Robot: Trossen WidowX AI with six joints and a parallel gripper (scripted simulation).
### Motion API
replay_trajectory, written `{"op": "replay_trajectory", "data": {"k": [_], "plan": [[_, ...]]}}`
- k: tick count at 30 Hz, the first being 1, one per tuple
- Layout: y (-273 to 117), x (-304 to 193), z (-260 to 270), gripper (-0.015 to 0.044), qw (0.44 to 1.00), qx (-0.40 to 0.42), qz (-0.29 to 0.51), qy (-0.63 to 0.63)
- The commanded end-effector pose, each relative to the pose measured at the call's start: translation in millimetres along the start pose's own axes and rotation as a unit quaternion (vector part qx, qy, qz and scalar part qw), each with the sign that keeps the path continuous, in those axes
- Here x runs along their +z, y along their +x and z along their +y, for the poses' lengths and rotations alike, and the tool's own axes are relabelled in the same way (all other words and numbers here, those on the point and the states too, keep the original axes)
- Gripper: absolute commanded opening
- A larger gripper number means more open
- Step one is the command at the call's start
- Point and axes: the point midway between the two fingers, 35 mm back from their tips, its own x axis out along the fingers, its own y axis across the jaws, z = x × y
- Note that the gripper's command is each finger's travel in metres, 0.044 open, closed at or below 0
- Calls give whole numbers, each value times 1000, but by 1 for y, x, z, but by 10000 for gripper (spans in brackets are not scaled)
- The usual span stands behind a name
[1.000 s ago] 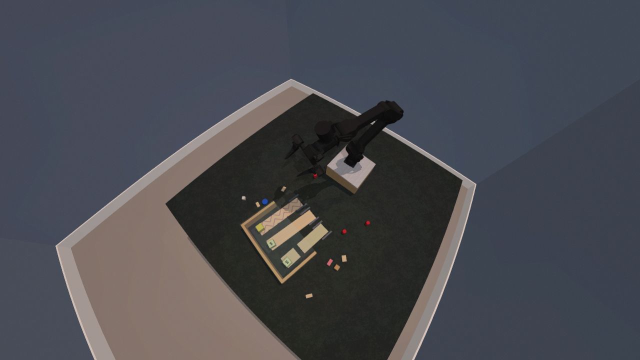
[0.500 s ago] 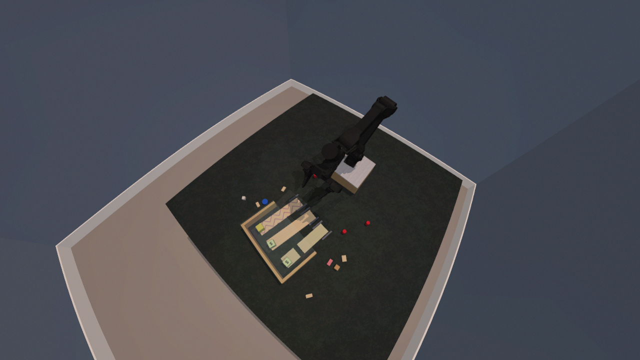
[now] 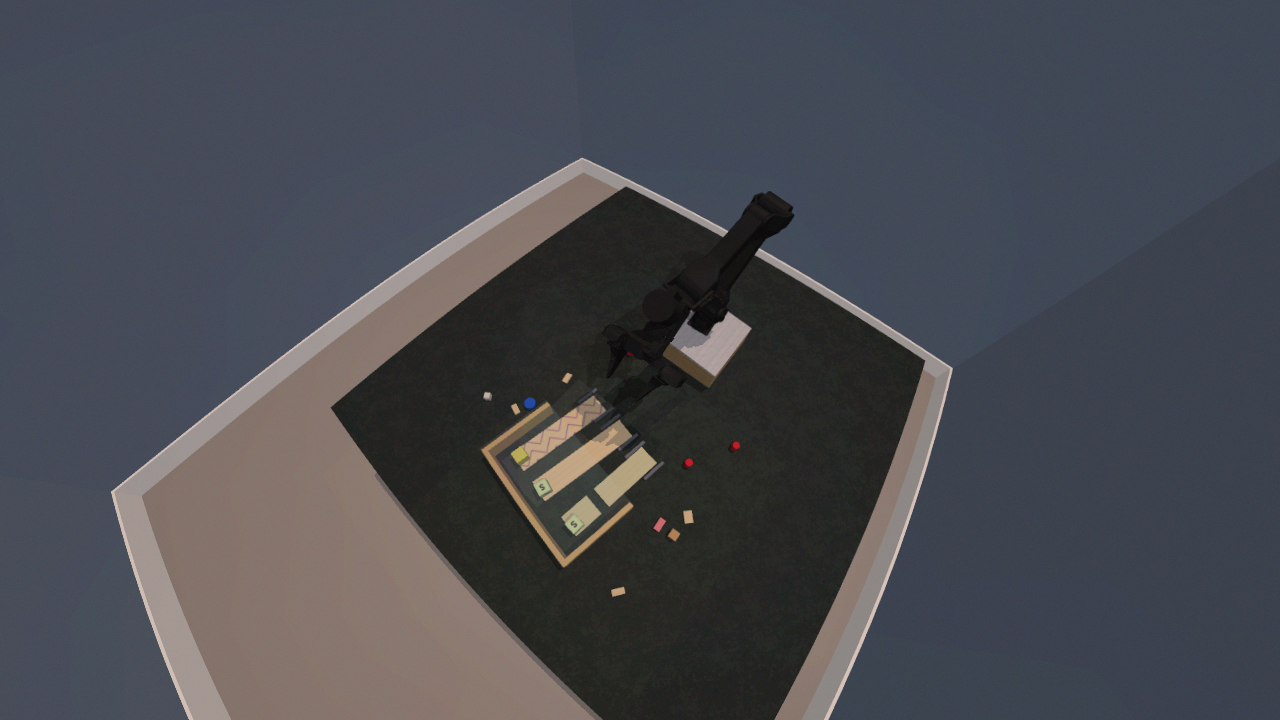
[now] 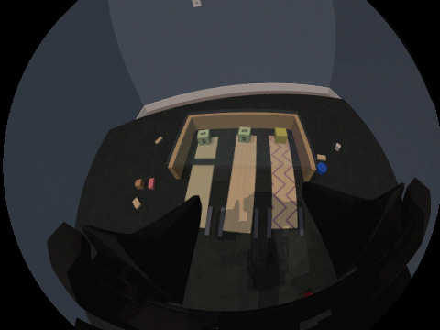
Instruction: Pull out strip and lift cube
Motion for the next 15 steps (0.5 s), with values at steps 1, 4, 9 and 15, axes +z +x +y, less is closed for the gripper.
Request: {"op": "replay_trajectory", "data": {"k": [1,4,9,15], "plan": [[13,1,1,295,999,2,47,14],[31,0,2,216,993,0,115,30],[62,-7,5,85,973,-8,226,54],[96,-26,9,0,931,-25,355,77]]}}
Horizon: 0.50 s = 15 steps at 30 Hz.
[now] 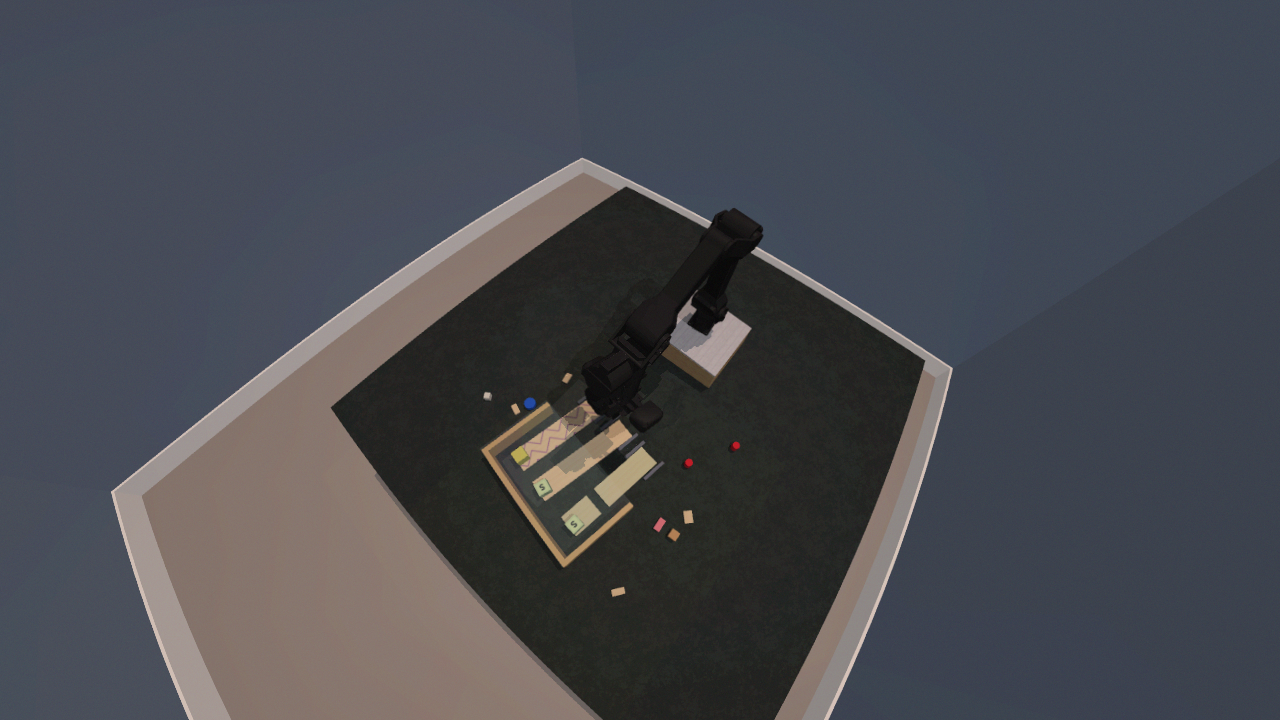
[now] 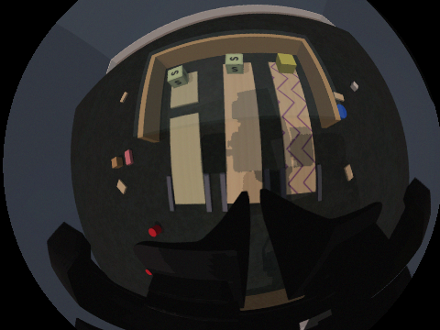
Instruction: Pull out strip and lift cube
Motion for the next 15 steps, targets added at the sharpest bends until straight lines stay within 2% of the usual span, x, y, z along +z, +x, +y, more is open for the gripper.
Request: {"op": "replay_trajectory", "data": {"k": [1,5,15], "plan": [[31,-2,2,0,994,-19,103,22],[52,-9,5,0,983,-34,176,35],[57,-10,5,0,983,-35,179,36]]}}
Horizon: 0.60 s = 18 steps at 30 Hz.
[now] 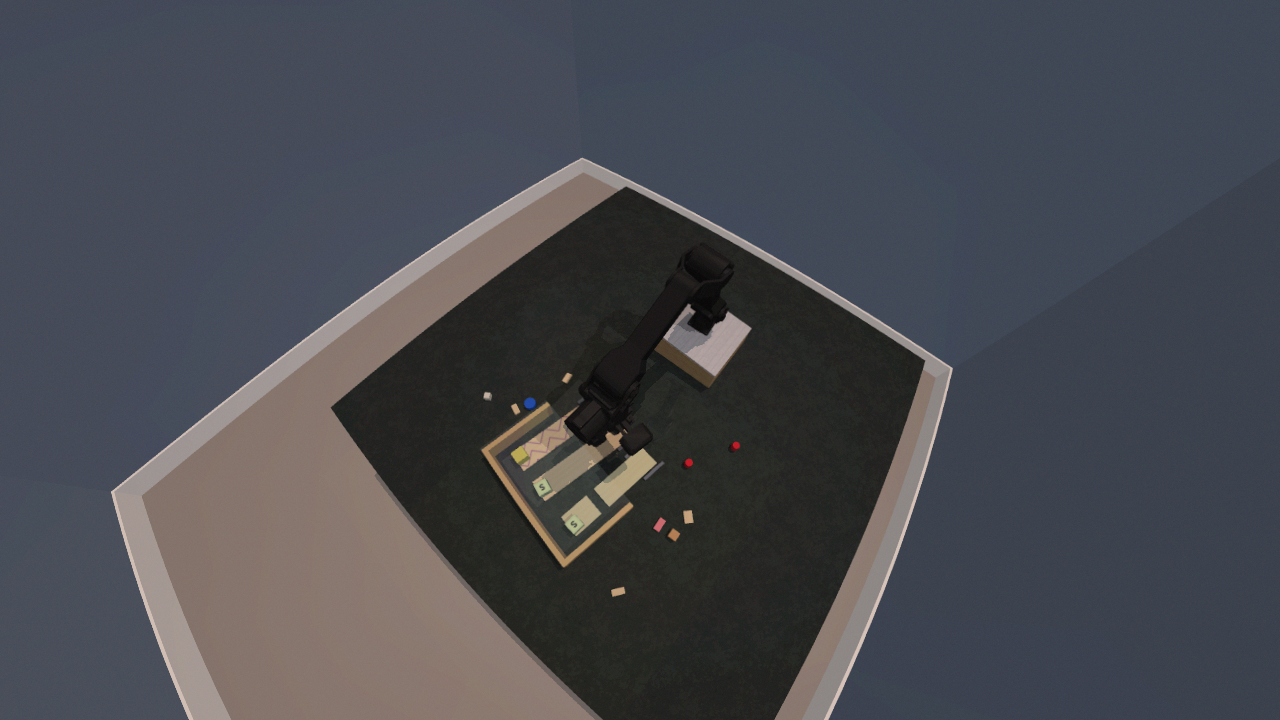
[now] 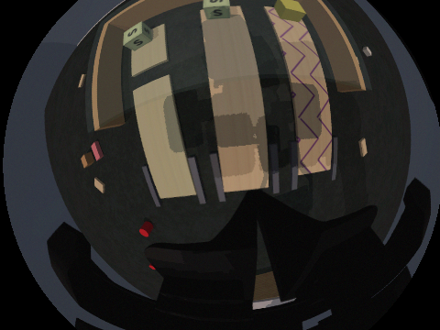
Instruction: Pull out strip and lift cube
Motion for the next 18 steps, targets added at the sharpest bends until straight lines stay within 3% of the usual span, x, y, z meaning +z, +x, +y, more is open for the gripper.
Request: {"op": "replay_trajectory", "data": {"k": [1,18], "plan": [[7,0,0,0,1000,-4,7,3],[35,-1,0,0,1000,-3,7,3]]}}
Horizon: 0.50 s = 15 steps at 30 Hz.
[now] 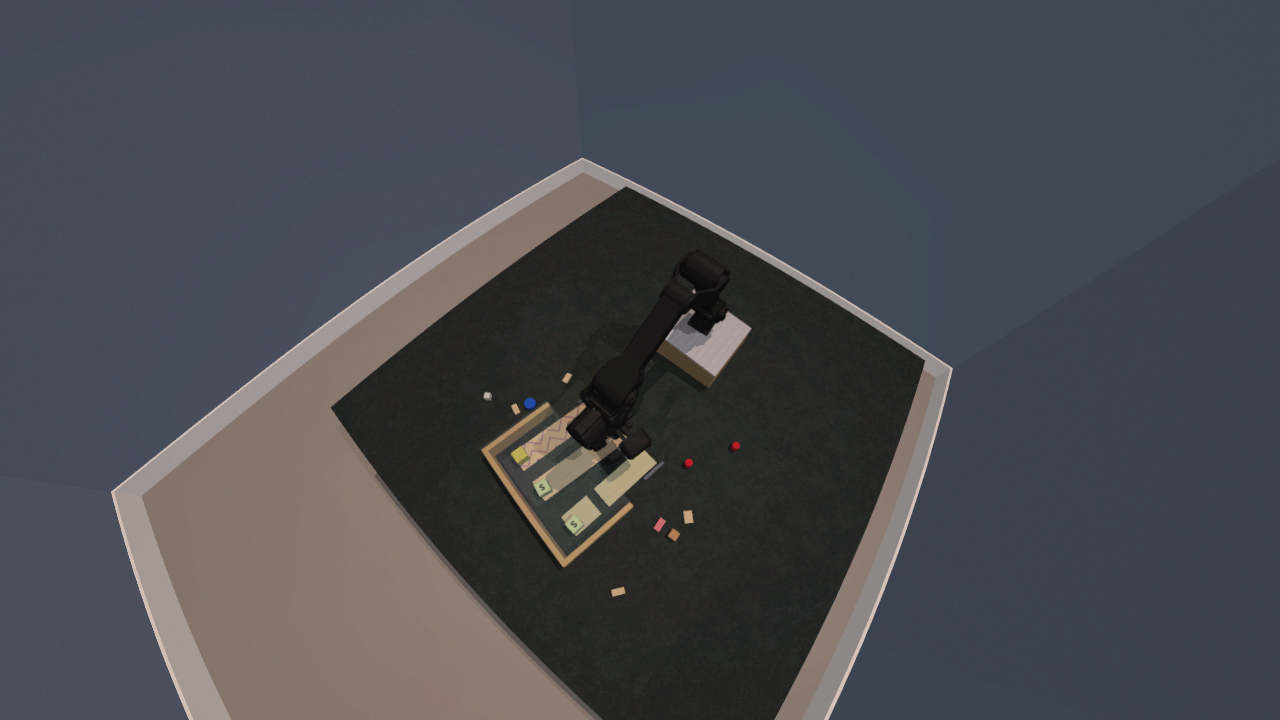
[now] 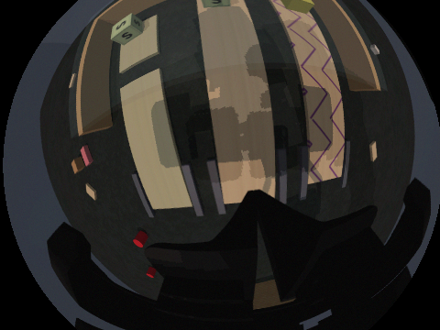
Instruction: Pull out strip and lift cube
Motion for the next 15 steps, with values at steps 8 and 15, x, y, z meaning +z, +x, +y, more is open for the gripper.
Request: {"op": "replay_trajectory", "data": {"k": [8,15], "plan": [[21,-3,0,0,1000,-2,2,2],[33,-4,0,0,1000,-2,3,2]]}}
